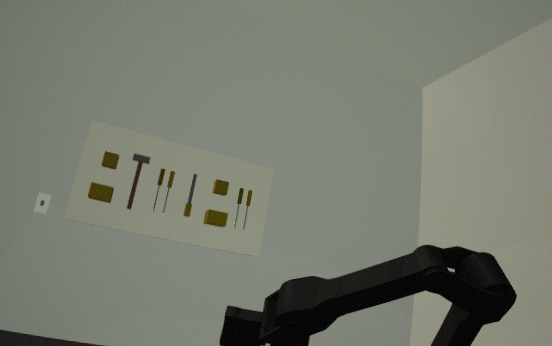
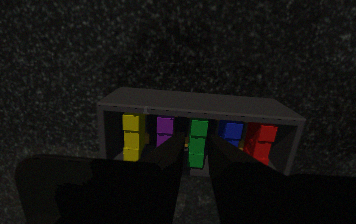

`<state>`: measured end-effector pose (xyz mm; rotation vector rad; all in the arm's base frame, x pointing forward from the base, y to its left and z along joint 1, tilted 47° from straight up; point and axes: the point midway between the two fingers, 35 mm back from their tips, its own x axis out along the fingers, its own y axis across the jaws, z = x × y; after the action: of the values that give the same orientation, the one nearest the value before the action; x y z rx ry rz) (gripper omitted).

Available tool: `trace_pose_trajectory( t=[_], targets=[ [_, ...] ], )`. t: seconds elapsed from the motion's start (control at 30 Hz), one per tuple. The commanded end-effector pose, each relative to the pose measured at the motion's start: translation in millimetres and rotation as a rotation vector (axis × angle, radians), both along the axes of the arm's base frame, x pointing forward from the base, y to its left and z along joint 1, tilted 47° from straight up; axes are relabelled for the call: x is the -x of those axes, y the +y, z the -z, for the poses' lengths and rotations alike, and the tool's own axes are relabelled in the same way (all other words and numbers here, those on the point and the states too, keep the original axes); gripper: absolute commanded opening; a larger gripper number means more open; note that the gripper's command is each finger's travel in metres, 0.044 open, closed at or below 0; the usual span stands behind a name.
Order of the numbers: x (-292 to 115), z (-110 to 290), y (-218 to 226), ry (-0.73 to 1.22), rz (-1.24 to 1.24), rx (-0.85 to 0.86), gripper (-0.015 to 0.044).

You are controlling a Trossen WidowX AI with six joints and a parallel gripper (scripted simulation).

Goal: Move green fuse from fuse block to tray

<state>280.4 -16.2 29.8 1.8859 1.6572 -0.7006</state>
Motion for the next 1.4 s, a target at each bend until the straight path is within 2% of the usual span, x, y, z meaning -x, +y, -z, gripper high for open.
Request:
trace_pose_trajectory(
  t=[0.0, 0.4, 1.37],
  targets=[
    [0.3, 0.8, 1.9, 0.003, 0.002, -0.005, 0.0069],
    [0.3, 0.4, 0.6, 0.001, -0.001, -0.001, 0.0],
    [1.1, -7.9, -8.6, 0.002, 0.0, 0.0, 0.0]
  ],
)
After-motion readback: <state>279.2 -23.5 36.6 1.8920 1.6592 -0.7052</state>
